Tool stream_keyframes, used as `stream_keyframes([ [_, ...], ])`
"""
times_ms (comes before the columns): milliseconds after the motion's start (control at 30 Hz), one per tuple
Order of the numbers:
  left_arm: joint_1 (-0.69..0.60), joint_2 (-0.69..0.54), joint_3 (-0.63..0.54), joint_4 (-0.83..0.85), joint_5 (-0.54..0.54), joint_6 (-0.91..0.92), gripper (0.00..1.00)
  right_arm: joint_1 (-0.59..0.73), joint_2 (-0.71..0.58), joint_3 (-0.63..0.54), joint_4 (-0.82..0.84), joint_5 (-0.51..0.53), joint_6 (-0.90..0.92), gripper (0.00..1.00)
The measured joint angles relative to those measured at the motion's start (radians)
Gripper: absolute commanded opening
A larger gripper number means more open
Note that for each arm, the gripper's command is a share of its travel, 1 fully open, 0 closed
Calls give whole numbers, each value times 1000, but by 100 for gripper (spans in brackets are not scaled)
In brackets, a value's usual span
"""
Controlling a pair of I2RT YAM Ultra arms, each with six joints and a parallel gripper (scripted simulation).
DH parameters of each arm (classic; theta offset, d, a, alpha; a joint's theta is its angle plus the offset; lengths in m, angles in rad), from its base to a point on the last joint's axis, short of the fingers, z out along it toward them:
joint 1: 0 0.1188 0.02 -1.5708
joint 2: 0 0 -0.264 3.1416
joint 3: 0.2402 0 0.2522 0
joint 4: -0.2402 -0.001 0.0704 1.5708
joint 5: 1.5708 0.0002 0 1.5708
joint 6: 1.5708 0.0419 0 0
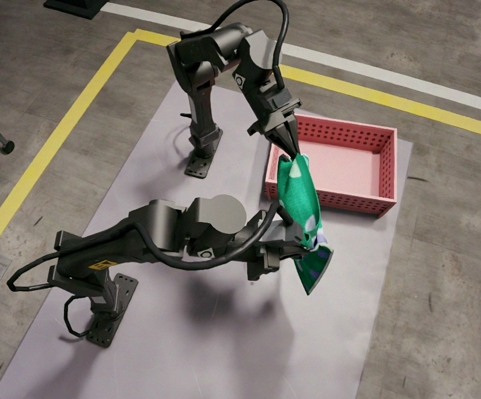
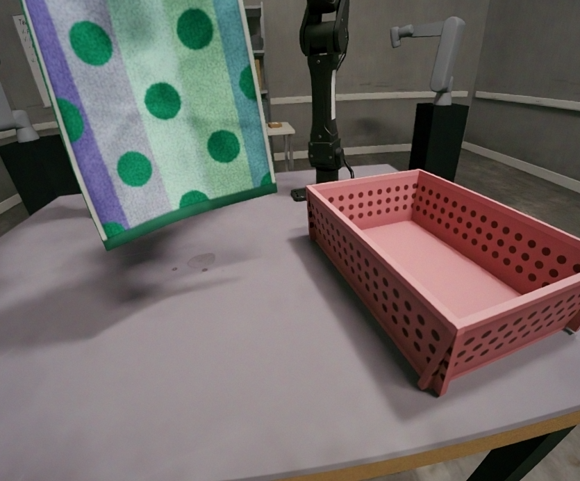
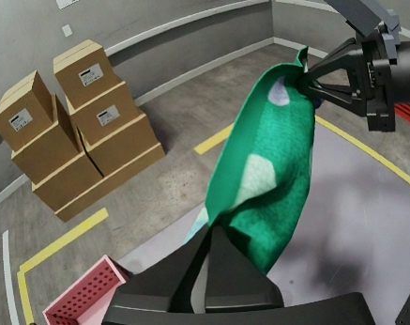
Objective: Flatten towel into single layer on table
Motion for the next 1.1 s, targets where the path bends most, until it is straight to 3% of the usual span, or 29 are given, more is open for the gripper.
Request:
stream_keyframes([
  [367,0,53,111,-6,-34,-30,0,0,67,95,35,0,-3,0],
  [1100,5,59,126,-17,-37,-35,0,0,71,110,41,0,-3,0],
])
